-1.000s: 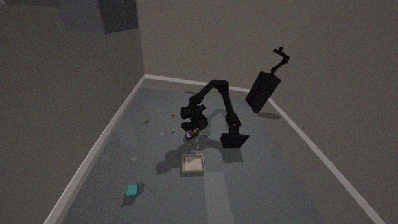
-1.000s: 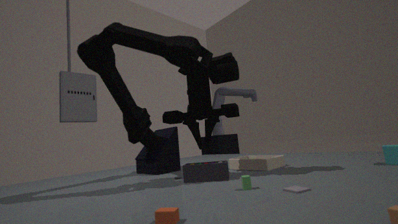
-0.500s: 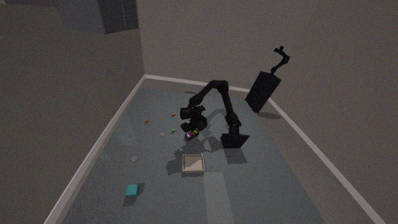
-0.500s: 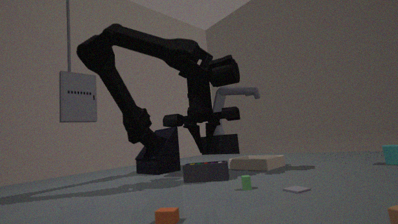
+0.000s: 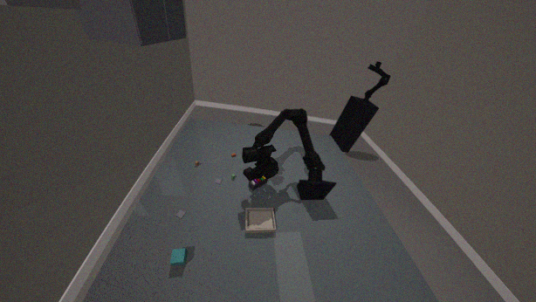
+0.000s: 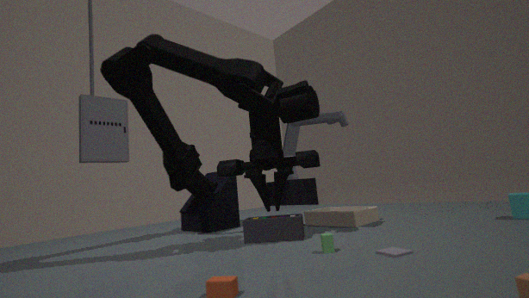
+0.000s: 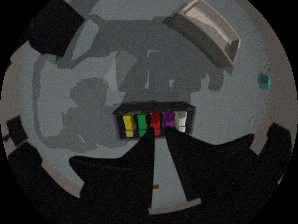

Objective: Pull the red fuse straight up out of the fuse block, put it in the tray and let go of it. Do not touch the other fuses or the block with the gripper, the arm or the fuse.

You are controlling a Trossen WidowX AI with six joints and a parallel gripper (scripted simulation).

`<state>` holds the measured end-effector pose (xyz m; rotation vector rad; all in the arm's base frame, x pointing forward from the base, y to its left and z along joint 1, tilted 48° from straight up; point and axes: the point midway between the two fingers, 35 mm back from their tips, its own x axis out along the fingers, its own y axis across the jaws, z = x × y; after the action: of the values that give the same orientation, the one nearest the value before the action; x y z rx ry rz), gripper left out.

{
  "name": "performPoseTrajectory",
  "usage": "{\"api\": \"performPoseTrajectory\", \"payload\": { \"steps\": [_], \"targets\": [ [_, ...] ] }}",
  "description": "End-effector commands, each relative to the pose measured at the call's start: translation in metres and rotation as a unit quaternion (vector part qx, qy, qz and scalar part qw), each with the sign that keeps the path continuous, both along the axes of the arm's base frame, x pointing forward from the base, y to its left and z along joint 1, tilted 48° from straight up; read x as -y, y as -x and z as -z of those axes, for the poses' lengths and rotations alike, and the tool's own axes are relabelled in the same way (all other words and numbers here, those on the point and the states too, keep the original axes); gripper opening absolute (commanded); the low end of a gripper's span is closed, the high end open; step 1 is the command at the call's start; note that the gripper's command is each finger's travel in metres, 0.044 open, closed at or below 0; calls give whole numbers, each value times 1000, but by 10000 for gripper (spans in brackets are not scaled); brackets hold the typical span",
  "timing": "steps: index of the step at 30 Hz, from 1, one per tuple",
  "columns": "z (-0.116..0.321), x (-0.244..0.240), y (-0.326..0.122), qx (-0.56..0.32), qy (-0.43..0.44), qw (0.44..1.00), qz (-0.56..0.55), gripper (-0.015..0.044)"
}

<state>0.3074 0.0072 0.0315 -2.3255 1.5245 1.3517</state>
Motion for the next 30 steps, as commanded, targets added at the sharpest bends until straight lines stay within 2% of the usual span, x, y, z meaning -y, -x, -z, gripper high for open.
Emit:
{"api": "performPoseTrajectory", "payload": {
  "steps": [1,28,30],
  "targets": [
    [3,4,1,-3,3,1000,-2,63],
    [11,13,-1,-3,3,1000,-2,63],
    [11,12,-1,-1,1,1000,0,50]
  ]
}}
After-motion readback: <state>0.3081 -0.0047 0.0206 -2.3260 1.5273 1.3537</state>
